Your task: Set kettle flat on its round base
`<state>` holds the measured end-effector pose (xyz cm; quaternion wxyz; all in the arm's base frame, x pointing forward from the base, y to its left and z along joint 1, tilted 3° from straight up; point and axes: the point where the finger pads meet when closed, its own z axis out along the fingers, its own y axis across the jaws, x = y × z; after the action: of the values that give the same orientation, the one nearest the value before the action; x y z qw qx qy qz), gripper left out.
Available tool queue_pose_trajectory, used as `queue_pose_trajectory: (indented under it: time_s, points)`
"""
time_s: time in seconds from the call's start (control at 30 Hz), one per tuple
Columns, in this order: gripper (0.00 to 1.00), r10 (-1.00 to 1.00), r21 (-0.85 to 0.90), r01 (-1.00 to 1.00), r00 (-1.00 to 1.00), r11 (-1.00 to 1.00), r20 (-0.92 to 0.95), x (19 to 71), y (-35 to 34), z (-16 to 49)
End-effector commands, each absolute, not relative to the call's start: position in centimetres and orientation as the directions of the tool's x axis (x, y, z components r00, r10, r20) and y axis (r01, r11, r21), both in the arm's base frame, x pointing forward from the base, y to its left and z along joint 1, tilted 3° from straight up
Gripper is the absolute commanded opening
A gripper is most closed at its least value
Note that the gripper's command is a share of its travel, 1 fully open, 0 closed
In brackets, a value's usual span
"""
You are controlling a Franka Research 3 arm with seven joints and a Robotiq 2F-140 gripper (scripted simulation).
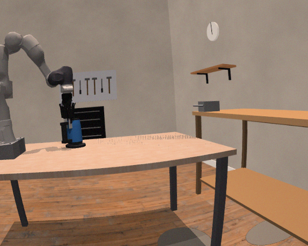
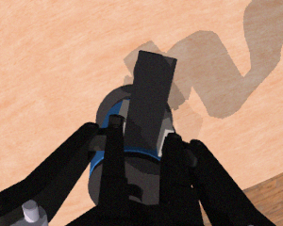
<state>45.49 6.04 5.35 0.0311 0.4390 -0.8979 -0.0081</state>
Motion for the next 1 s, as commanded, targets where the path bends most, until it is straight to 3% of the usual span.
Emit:
queue_pose_trajectory:
  time_s: [0.0, 0.97]
  points:
    - [0.0, -0.786, 0.032, -0.785, -0.617, 0.618, 0.042, 45.89, 6.09, 5.55]
    - [0.0, -0.786, 0.032, -0.785, -0.617, 0.618, 0.042, 45.88, 6.09, 5.28]
